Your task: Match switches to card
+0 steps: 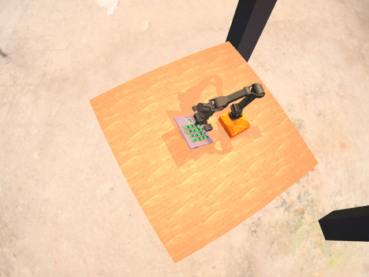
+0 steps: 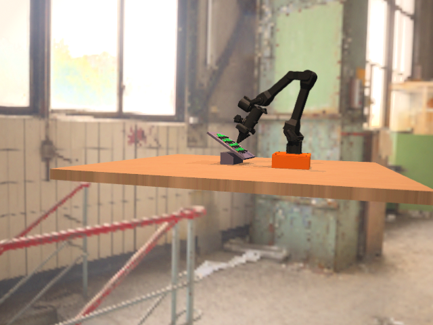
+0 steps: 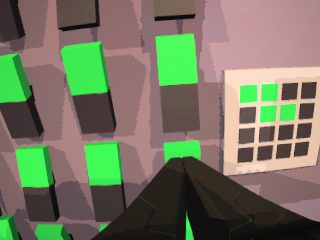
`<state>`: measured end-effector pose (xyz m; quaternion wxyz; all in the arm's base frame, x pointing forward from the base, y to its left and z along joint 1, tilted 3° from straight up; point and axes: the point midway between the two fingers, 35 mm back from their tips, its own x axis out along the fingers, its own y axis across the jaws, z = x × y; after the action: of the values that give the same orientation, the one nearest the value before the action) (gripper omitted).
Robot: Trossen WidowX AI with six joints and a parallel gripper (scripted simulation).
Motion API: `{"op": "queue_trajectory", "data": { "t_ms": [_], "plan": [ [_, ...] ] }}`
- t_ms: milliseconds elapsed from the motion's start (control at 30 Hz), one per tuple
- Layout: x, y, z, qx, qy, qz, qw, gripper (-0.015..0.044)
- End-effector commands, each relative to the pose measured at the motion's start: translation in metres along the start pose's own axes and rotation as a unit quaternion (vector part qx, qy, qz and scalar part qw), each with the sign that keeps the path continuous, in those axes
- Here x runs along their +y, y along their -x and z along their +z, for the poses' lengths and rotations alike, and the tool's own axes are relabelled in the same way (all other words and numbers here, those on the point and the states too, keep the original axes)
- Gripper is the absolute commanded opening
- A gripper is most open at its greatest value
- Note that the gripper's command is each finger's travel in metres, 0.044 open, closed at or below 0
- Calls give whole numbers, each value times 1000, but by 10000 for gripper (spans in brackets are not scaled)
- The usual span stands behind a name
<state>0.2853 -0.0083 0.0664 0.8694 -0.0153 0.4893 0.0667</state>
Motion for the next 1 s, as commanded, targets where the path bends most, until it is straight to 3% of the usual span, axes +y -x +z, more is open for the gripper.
{"op": "queue_trajectory", "data": {
  "t_ms": [0, 967],
  "plan": [
    [-1, 0, 0, 0, -2, -2, 1000, 0],
    [-1, -4, 0, 0, -2, -2, 1000, 0]
  ]
}}
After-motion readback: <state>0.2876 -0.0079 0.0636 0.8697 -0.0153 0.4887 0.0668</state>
